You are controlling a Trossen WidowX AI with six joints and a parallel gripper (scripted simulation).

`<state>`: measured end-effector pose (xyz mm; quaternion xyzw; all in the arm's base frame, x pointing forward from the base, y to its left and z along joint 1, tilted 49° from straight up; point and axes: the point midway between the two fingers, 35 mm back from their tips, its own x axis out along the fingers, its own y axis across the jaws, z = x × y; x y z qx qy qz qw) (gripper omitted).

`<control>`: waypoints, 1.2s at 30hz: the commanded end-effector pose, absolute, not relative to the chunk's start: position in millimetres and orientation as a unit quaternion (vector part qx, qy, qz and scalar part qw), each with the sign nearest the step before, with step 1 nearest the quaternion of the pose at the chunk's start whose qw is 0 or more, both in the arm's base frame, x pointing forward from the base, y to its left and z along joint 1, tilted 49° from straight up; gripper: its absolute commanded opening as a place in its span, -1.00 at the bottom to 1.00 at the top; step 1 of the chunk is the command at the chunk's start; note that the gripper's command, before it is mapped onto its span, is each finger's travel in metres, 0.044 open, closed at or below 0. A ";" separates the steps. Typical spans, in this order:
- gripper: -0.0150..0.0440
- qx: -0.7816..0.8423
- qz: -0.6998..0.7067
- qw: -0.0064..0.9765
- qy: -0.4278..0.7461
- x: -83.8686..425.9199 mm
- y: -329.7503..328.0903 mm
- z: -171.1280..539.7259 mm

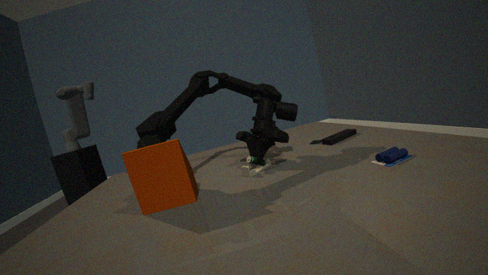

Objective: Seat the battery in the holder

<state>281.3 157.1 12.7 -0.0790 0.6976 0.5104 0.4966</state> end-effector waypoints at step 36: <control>-0.27 -0.035 0.507 0.564 0.651 285.7 160.3 4.4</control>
